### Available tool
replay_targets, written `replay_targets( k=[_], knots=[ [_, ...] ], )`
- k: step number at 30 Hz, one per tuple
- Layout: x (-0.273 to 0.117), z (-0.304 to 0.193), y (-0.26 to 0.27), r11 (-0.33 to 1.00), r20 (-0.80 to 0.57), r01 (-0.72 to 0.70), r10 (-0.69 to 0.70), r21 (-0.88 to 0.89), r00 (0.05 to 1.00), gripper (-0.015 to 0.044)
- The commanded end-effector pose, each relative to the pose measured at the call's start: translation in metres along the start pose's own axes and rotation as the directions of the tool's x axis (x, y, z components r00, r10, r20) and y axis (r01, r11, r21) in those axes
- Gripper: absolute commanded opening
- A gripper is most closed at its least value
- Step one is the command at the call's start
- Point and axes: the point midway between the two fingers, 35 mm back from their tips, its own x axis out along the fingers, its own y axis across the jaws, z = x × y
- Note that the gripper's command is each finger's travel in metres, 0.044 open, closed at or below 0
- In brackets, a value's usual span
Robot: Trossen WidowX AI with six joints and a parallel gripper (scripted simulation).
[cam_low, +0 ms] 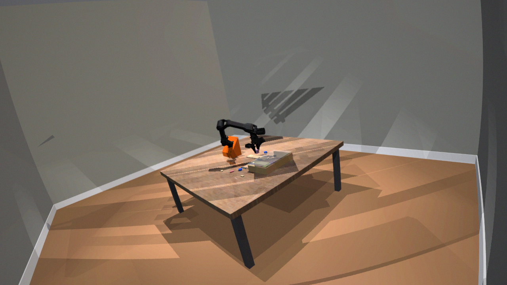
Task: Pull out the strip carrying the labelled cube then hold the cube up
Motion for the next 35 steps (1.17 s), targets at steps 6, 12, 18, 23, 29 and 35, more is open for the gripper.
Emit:
replay_targets(
  k=[6,12,18,23,29,35],
  knots=[
    [0.000,-0.029,-0.005,1.000,-0.002,-0.003,0.003,0.004,1.000,0.0000],
    [-0.025,-0.029,-0.005,1.000,-0.002,-0.005,0.005,0.004,1.000,0.0000],
    [-0.036,-0.030,-0.005,1.000,-0.002,-0.005,0.005,0.004,1.000,0.0000],
    [-0.036,-0.030,-0.005,1.000,-0.002,-0.005,0.005,0.004,1.000,0.0000],
    [-0.036,-0.030,-0.005,1.000,-0.002,-0.005,0.005,0.004,1.000,0.0000],
    [-0.036,-0.030,-0.005,1.000,-0.002,-0.005,0.005,0.004,1.000,0.0000]
  ],
)
